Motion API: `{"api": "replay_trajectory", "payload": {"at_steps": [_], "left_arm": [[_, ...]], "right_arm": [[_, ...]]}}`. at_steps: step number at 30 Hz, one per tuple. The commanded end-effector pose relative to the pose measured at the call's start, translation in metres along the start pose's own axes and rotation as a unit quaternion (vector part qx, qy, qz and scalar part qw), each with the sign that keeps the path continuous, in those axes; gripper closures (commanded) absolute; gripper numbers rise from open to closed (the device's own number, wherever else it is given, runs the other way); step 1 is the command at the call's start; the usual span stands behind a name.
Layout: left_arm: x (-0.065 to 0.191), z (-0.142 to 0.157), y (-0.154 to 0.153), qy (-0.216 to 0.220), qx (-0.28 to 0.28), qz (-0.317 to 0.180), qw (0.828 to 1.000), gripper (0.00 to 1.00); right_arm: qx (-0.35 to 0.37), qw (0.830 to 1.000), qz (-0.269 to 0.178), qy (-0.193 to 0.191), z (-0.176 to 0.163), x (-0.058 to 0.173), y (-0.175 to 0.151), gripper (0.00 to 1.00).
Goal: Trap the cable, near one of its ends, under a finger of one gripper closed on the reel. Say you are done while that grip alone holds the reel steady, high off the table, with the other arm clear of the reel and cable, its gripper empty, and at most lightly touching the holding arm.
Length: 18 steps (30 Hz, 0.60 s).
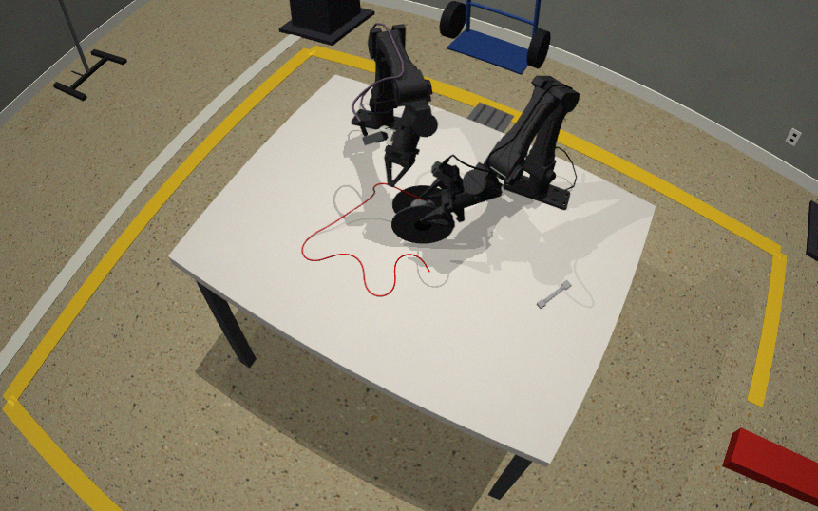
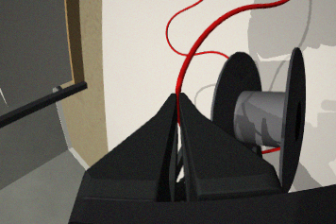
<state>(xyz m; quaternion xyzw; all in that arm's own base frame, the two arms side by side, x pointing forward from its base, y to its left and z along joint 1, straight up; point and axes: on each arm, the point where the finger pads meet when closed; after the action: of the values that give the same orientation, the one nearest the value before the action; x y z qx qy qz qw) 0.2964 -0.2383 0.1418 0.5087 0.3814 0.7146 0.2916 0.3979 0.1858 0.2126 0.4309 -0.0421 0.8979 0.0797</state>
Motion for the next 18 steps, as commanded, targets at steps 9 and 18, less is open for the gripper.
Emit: {"api": "replay_trajectory", "payload": {"at_steps": [9,18], "left_arm": [[0.006,0.003,0.01,0.004,-0.003,-0.008,1.0,0.41],[0.006,0.003,0.011,0.005,-0.003,-0.008,1.0,0.69]], "right_arm": [[-0.007,1.0,0.002,0.019,0.015,0.013,-0.001,1.0],[-0.007,1.0,0.002,0.019,0.015,0.013,-0.001,1.0]]}}
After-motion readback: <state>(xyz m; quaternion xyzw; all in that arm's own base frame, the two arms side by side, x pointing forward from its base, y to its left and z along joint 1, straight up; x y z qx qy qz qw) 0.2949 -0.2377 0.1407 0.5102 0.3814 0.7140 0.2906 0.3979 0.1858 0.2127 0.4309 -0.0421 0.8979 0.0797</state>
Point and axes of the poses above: on each arm, the point where the finger pads meet when closed, its own x axis back along the fingers, its own z axis across the jaws, y = z × x, and after that the axes turned 13 degrees about -x, right-handed
